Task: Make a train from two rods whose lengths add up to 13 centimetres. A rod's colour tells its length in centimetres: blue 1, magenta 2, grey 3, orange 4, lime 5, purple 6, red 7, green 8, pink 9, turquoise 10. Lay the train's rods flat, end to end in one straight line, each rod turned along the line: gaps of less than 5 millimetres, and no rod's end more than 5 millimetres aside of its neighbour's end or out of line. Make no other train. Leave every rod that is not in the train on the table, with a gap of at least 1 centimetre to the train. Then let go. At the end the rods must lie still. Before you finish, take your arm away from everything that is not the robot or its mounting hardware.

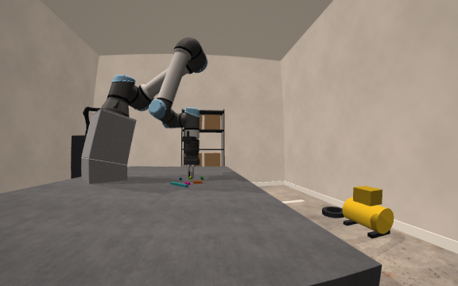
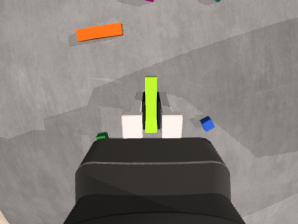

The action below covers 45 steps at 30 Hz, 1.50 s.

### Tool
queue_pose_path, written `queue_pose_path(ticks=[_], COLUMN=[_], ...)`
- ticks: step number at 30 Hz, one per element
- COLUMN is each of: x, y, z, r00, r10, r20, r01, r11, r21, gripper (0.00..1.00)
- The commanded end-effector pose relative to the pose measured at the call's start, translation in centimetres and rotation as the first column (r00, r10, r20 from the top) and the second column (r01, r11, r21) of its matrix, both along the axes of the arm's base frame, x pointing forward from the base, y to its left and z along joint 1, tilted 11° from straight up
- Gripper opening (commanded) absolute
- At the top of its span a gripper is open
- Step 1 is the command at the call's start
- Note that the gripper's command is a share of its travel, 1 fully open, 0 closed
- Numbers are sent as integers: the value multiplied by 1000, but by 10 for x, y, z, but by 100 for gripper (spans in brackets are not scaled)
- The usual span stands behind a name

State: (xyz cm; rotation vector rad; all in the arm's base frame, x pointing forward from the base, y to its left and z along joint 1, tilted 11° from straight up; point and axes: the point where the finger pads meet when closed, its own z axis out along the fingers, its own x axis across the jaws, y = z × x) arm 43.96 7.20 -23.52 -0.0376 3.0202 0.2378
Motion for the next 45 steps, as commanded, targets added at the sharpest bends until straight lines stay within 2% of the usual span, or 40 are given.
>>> queue_pose_path(ticks=[1, 6, 8, 16, 22, 45], x=[-1, -3, -3, -7, -9, -10], y=[-2, -6, -6, -11, -13, -14], z=[15, 35, 35, 67, 83, 89], r00=[1000, 1000, 1000, 1000, 1000, 1000], r10=[0, 0, 0, 0, 0, -3], r20=[2, 2, 2, 2, 2, 2], r01=[0, 0, 0, 0, 0, 3], r11=[1000, 1000, 1000, 1000, 1000, 1000], r21=[0, 0, 0, 0, 0, 0], gripper=[24, 24, 24, 24, 24, 24])
